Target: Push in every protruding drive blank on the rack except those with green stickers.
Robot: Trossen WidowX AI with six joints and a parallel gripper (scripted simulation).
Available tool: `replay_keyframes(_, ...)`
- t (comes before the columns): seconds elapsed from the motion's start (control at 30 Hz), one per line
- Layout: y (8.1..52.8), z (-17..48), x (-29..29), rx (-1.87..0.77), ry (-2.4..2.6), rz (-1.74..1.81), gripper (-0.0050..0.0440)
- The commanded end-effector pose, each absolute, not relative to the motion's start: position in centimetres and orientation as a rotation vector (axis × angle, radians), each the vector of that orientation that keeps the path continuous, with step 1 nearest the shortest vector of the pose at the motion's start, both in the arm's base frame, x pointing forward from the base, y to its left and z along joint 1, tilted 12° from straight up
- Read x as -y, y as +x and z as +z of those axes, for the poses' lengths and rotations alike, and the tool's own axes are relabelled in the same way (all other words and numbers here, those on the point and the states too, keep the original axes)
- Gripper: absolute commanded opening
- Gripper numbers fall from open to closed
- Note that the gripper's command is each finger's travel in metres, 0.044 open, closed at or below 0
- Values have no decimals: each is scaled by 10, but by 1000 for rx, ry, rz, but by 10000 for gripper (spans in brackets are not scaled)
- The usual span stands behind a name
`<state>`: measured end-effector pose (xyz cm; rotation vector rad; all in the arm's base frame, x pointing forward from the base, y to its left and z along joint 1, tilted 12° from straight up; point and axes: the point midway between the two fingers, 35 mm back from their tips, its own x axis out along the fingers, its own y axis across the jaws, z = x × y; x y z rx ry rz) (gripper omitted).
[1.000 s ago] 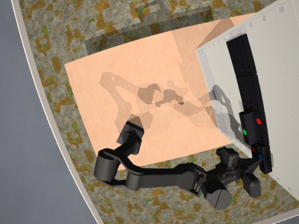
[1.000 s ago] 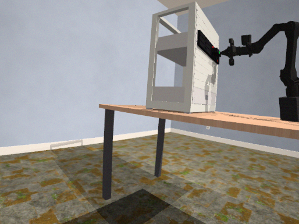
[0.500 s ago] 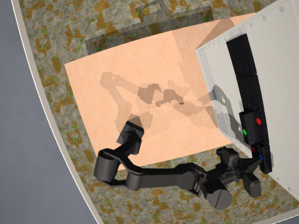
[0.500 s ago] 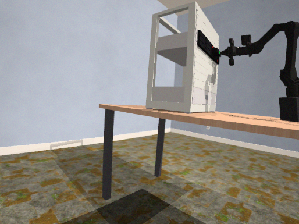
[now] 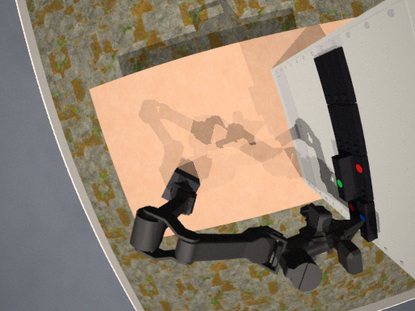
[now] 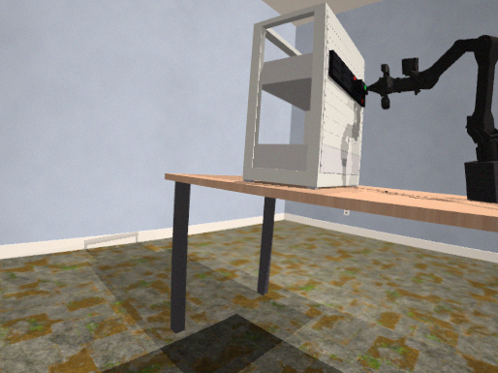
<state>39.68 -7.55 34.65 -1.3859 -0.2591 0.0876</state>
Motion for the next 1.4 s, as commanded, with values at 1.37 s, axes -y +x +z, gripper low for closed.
replay_keyframes(1.37,401,363,75,279,-1402,59,0)
